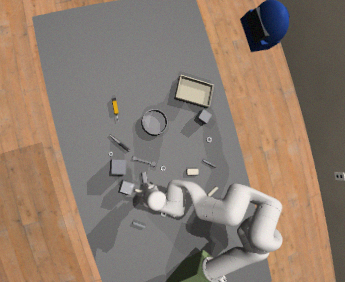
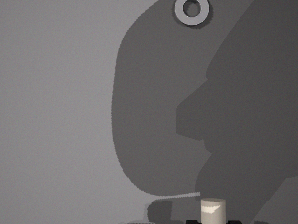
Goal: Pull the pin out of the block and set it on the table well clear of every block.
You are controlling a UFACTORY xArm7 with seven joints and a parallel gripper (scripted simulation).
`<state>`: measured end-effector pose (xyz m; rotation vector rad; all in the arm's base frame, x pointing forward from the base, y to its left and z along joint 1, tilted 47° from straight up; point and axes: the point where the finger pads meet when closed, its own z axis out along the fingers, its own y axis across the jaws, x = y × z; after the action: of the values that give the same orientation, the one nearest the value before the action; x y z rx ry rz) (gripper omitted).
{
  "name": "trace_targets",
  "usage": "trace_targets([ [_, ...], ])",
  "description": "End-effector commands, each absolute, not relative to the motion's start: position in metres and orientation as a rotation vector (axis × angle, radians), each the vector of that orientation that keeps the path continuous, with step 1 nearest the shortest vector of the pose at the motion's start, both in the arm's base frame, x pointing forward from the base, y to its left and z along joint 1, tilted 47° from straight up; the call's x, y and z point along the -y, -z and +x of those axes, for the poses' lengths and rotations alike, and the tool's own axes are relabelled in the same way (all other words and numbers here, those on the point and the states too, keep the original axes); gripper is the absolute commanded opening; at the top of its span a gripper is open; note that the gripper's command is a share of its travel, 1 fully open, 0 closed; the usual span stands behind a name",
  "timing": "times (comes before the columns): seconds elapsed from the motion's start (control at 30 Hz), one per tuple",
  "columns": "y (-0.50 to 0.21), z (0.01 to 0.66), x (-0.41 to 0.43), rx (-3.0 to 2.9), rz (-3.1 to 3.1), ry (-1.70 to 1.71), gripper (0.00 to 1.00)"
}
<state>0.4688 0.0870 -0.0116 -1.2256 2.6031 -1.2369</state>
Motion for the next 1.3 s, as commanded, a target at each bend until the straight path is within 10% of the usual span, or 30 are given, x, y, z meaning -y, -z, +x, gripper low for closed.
trace_targets([
  [0.0, 0.0110, 0.4685, -0.0884, -2.600, -1.228, 1.233, 0.00],
  [1.27, 0.0095, 0.4658, -0.0846, -2.601, -1.227, 1.231, 0.00],
])
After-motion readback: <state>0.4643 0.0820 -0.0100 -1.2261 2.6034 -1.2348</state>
